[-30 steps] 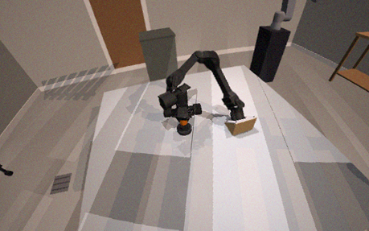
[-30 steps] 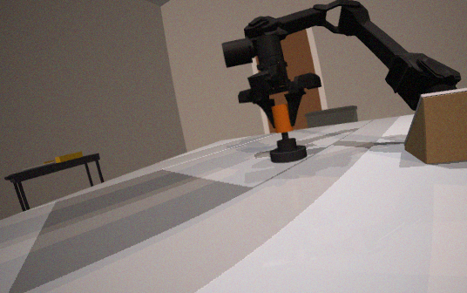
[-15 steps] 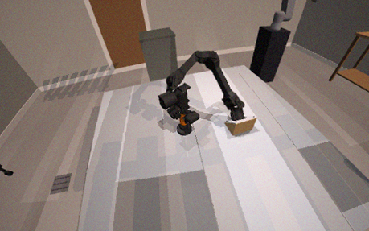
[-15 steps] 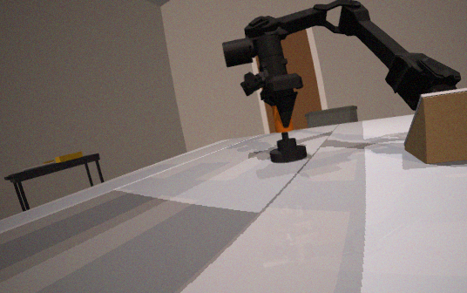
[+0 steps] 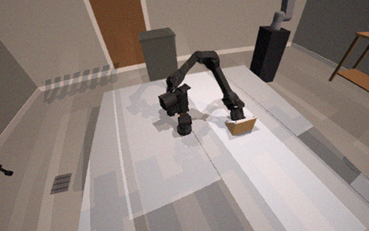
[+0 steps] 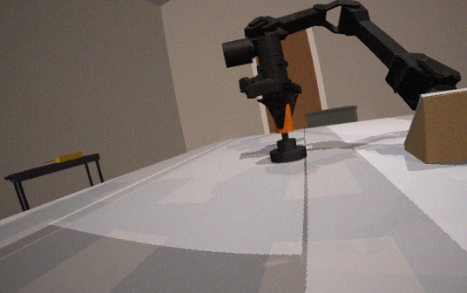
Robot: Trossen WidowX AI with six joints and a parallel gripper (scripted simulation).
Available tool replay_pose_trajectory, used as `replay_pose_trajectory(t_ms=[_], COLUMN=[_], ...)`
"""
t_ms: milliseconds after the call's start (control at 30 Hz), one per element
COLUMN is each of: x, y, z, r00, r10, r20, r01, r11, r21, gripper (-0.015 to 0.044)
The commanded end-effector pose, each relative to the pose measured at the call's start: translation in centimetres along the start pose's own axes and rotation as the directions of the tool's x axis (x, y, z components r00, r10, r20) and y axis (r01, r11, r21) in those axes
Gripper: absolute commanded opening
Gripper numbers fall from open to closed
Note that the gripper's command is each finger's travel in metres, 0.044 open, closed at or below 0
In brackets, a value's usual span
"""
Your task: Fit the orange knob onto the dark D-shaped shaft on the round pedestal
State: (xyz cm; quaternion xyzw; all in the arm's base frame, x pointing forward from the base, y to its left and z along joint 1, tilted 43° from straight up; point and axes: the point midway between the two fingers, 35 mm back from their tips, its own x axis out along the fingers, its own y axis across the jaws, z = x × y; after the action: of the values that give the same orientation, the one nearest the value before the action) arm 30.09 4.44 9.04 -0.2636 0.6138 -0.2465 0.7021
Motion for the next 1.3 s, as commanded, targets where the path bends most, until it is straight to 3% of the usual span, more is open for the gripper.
replay_pose_trajectory(t_ms=[0, 1267], x=[-0.13, -0.08], y=[-0.02, -0.04], z=[0.14, 0.11], r00=[1.0, 1.0], r10=[0.001, 0.001], r20=[0.001, 0.001], r01=[-0.001, -0.001], r11=[1.0, 1.0], r21=[0.015, 0.015], gripper=[0.0, 0.0])
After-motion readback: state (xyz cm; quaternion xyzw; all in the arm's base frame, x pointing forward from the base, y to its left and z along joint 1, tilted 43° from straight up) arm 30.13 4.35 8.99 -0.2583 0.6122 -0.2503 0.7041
